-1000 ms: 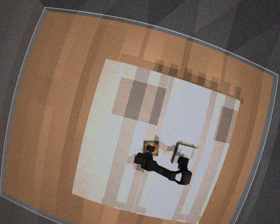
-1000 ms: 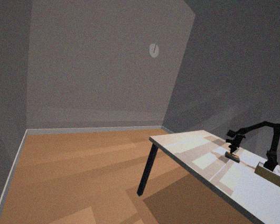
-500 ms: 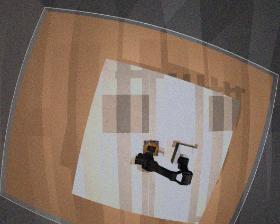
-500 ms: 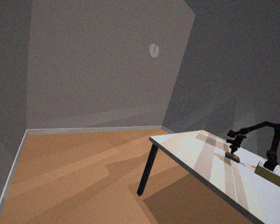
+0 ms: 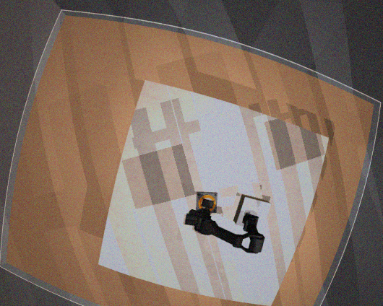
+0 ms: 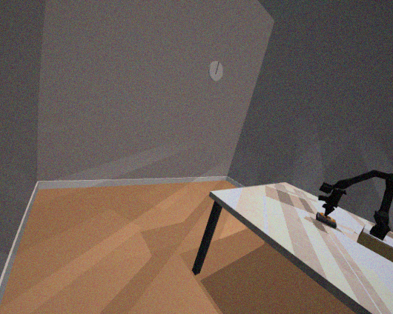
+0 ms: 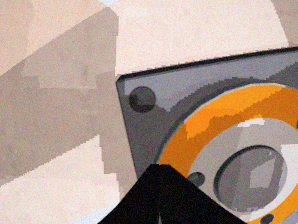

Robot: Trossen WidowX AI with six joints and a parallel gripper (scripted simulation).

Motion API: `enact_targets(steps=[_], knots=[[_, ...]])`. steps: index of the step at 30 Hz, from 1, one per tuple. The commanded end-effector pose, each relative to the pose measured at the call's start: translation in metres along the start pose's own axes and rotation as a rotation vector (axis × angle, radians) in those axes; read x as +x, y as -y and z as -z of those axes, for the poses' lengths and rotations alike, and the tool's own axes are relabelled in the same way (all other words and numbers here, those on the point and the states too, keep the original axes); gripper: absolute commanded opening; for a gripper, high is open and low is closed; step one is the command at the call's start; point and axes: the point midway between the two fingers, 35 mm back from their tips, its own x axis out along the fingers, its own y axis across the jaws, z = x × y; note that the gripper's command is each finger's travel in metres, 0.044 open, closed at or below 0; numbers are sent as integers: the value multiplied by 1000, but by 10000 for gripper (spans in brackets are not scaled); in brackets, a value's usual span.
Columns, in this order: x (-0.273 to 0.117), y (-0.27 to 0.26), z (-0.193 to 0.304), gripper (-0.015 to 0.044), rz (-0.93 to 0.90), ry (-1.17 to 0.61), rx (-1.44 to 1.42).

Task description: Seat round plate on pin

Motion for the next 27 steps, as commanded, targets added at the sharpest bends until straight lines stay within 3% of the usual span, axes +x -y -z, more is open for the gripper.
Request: enact_targets(steps=[1,27], knots=[[3,0,7,0,1,-17,5],[3,0,10,0,1,-17,5]])
